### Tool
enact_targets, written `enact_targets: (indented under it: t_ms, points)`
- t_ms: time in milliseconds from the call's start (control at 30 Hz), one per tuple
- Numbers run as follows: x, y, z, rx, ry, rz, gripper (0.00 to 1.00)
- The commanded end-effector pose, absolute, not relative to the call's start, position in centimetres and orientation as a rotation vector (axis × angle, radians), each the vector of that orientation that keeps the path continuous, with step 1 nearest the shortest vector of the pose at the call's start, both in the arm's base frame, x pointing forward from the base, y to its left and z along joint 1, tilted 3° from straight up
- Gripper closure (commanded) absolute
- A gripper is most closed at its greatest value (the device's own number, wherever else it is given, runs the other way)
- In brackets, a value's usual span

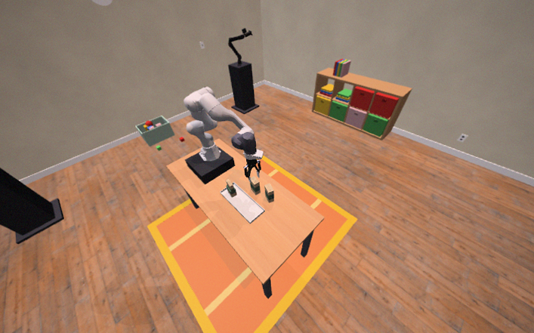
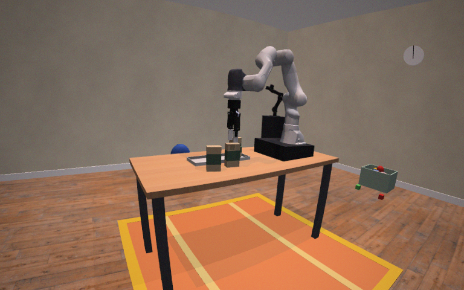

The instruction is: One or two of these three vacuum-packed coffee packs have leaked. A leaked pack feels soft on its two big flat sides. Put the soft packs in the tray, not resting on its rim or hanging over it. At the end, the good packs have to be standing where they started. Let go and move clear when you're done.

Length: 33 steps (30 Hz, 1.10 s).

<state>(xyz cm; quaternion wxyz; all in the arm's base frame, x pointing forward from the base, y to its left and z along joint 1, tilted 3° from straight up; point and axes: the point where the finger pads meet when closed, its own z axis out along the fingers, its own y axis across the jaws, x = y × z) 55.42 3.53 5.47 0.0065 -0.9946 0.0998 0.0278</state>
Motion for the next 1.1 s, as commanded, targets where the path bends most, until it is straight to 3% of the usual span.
enact_targets:
  t_ms: [0, 1067]
  points:
    - [55.4, 3.5, 5.4, -3.113, 0.319, 0.086, 0.47]
    - [55.3, 3.6, 2.2, -3.113, 0.319, 0.086, 0.47]
